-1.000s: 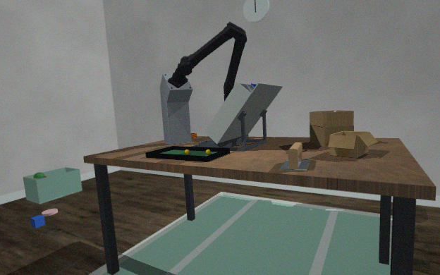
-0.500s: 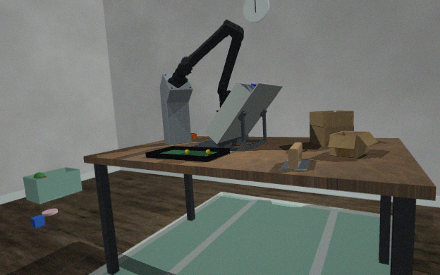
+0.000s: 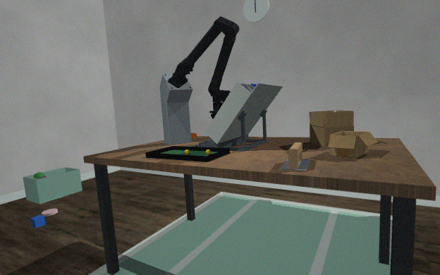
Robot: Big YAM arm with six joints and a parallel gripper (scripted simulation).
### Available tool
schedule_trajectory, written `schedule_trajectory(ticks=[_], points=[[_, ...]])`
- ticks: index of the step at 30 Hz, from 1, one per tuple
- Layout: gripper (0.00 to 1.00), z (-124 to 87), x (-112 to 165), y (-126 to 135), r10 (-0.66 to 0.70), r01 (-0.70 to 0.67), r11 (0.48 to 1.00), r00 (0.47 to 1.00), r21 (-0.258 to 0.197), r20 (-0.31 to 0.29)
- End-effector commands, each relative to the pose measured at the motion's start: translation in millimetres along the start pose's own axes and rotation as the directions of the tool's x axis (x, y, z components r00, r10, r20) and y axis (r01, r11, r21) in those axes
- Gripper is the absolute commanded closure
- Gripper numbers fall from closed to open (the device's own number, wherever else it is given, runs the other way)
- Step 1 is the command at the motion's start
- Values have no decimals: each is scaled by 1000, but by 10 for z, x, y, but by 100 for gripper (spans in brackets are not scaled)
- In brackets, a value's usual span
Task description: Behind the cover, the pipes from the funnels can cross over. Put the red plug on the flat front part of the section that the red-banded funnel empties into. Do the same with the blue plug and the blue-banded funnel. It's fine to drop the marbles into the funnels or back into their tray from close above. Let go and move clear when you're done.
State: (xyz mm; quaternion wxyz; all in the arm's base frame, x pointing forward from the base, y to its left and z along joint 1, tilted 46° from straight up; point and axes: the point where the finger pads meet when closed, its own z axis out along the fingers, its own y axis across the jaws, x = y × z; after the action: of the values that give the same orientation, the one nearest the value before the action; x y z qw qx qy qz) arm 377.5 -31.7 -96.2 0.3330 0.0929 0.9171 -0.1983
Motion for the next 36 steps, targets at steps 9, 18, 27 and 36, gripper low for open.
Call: schedule_trajectory(ticks=[9,18,27,36], points=[[100,-32,78,-367,-47,47,999,999,10,-9],[100,-64,80,-333,-59,59,998,998,2,-6],[100,-64,80,-333,-59,59,998,998,2,-6],[100,-64,80,-333,-58,58,998,998,2,-6]])
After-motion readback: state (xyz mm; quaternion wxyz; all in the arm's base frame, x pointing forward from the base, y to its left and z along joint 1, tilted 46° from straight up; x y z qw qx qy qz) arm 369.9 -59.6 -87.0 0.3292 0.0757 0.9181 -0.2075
